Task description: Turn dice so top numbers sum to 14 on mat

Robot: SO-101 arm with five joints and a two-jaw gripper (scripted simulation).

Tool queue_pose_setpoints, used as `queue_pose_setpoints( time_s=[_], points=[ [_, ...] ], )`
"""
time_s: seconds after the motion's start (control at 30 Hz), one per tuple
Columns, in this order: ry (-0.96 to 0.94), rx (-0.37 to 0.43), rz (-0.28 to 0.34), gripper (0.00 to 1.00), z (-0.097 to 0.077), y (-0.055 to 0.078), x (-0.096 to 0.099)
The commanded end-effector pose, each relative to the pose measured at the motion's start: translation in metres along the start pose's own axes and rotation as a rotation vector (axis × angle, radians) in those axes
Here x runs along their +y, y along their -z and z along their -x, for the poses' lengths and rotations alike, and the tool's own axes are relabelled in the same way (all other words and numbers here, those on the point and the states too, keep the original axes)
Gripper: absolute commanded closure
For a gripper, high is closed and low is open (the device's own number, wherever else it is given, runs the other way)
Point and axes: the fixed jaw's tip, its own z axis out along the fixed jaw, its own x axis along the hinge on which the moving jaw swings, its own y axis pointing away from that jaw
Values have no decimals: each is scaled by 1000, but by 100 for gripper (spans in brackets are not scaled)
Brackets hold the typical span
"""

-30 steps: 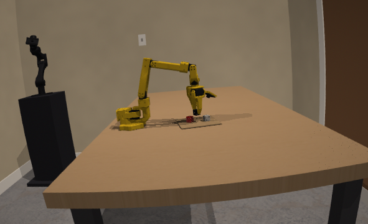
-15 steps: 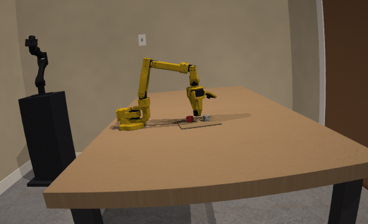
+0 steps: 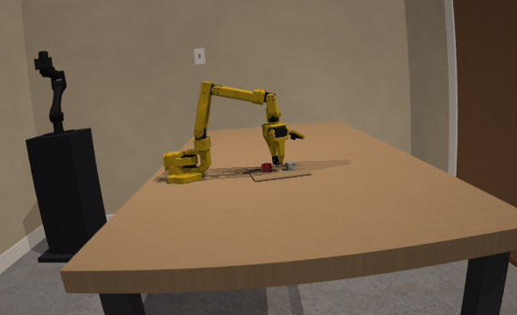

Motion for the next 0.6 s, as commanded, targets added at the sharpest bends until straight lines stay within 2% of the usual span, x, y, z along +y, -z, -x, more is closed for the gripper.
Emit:
queue_pose_setpoints(
  time_s=[0.0, 0.57],
  points=[
    [-4, -21, -12, 100, 2, 1, -3],
    [-4, -21, -12, 100, 2, -5, -3]
  ],
)
